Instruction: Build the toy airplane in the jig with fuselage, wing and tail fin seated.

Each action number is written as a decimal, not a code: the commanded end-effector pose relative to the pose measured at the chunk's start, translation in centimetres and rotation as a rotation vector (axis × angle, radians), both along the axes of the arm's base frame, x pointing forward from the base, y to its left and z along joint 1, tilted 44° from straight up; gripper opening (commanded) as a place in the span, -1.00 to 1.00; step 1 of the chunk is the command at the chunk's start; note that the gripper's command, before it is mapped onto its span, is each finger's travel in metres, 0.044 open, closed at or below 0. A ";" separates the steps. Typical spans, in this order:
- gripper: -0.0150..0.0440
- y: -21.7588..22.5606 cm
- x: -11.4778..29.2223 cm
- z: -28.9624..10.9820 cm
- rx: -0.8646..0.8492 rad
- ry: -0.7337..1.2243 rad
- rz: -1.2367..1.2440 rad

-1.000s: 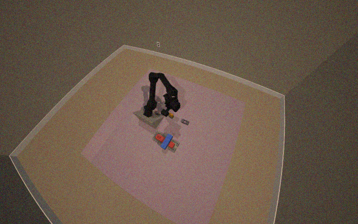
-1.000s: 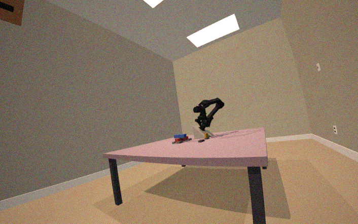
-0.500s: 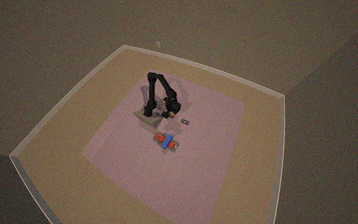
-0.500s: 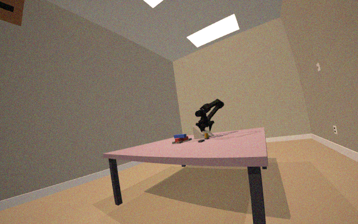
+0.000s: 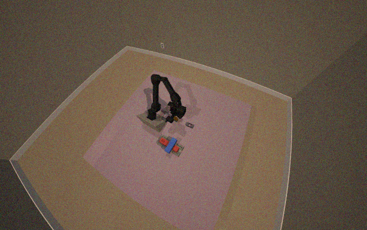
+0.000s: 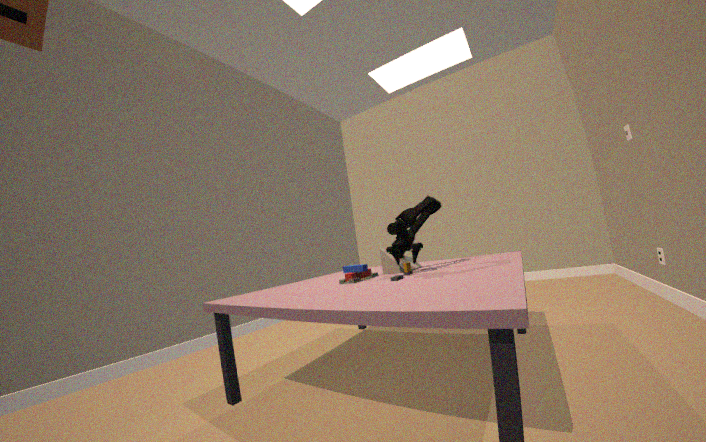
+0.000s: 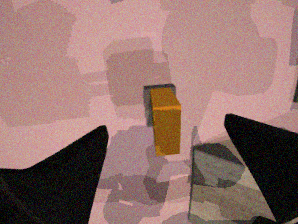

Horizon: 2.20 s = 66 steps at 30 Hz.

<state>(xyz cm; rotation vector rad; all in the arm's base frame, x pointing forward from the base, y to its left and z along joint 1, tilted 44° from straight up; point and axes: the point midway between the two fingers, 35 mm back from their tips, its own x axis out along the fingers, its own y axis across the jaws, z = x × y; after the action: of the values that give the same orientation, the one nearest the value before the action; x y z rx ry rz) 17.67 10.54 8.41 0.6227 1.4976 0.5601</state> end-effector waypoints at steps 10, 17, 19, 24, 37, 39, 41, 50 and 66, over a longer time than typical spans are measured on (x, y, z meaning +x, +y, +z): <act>1.00 1.6 -0.1 -1.6 0.006 0.004 -0.004; 0.91 2.1 -0.2 -2.0 0.009 0.005 -0.004; 0.73 2.1 -0.2 -2.0 0.009 0.005 -0.004; 0.29 2.1 -0.2 -2.0 0.009 0.005 -0.004; -0.47 2.1 -0.2 -2.0 0.009 0.005 -0.004; -0.49 2.1 -0.2 -2.0 0.009 0.004 -0.003; -0.49 2.1 -0.2 -2.0 0.006 0.001 0.006; -0.49 1.1 0.2 -1.0 -0.022 -0.023 0.072; -0.49 -2.7 0.7 2.2 -0.031 -0.008 0.039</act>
<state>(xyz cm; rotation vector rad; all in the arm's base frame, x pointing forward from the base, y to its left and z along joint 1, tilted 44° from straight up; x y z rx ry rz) 18.23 8.71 9.80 0.5685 1.5149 0.5734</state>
